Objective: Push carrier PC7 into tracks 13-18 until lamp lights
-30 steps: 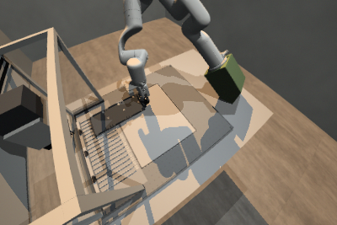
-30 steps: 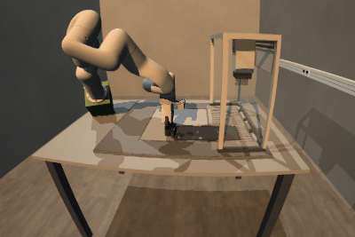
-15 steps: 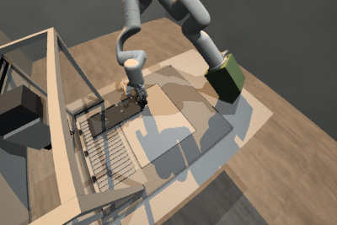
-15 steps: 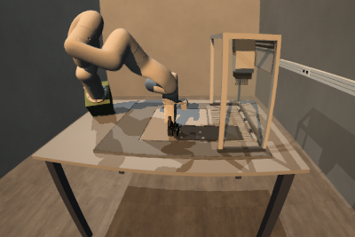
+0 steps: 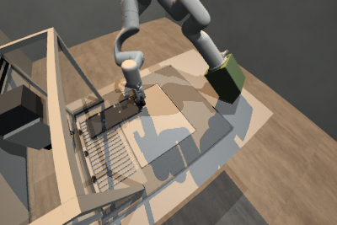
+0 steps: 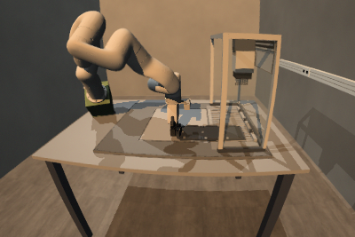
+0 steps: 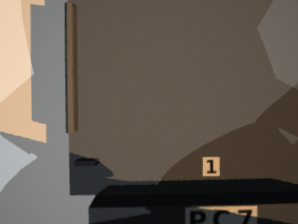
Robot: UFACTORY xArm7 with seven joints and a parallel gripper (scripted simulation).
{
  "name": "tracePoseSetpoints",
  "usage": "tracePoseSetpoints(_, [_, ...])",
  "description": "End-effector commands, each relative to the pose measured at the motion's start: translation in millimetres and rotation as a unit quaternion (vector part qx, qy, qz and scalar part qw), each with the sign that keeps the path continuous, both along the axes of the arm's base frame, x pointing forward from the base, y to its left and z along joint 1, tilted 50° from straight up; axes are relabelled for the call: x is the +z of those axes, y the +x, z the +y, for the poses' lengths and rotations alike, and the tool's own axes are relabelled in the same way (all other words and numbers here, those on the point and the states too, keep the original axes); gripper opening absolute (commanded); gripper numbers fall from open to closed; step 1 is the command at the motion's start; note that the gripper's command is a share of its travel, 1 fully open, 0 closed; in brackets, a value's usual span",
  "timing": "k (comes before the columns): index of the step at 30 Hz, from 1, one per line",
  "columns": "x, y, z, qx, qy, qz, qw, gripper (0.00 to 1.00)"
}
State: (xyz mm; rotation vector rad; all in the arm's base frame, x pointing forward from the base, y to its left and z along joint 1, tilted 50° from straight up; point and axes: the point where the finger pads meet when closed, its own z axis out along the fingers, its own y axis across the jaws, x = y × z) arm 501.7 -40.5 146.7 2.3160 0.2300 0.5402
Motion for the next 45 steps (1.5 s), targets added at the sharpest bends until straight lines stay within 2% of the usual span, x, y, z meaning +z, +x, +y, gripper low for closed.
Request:
tracePoseSetpoints(1, [2.1, 4.2, 3.2, 0.002, 0.001, -0.001, 1.0, 0.82])
tracePoseSetpoints(24, [8.1, 21.2, 9.4, 0.002, 0.001, -0.001, 1.0, 0.82])
tracePoseSetpoints(45, [10.0, 26.5, 11.3, 0.002, 0.001, -0.001, 1.0, 0.82])
